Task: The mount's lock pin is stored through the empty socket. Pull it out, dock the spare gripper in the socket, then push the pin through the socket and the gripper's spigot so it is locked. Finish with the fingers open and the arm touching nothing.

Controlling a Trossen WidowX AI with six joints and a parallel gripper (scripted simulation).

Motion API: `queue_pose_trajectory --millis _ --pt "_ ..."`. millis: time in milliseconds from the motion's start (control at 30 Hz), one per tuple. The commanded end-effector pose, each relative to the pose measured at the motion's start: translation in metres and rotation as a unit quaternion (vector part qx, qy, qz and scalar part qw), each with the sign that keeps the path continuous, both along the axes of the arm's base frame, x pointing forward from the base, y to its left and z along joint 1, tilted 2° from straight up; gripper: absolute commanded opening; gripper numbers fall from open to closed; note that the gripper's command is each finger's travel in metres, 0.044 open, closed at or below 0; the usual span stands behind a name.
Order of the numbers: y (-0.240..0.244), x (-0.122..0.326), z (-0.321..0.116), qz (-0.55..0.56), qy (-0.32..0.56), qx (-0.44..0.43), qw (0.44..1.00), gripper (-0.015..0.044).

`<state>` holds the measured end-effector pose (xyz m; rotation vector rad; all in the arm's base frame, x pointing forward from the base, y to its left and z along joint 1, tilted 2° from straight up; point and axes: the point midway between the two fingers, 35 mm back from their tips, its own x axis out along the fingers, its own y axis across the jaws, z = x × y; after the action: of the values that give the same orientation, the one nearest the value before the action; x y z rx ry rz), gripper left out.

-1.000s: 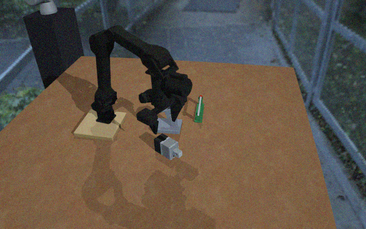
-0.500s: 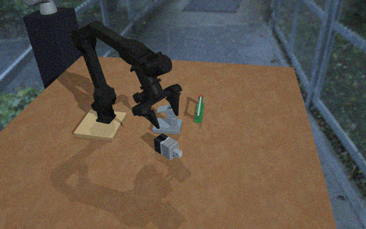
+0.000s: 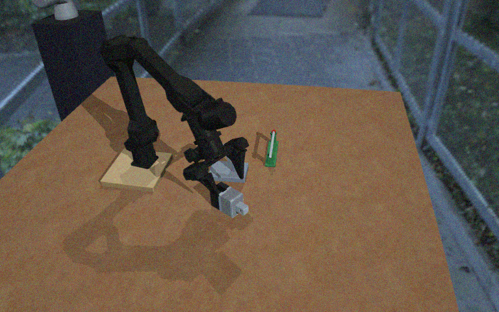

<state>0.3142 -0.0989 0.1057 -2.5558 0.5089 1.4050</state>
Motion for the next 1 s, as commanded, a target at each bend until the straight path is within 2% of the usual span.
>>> queue_pose_trajectory --millis 0,967 --pt "-0.001 0.002 -0.004 -0.001 -0.004 -0.002 1.0 0.044" --pt "-0.002 0.004 -0.051 -0.001 -0.004 -0.002 1.0 0.044"
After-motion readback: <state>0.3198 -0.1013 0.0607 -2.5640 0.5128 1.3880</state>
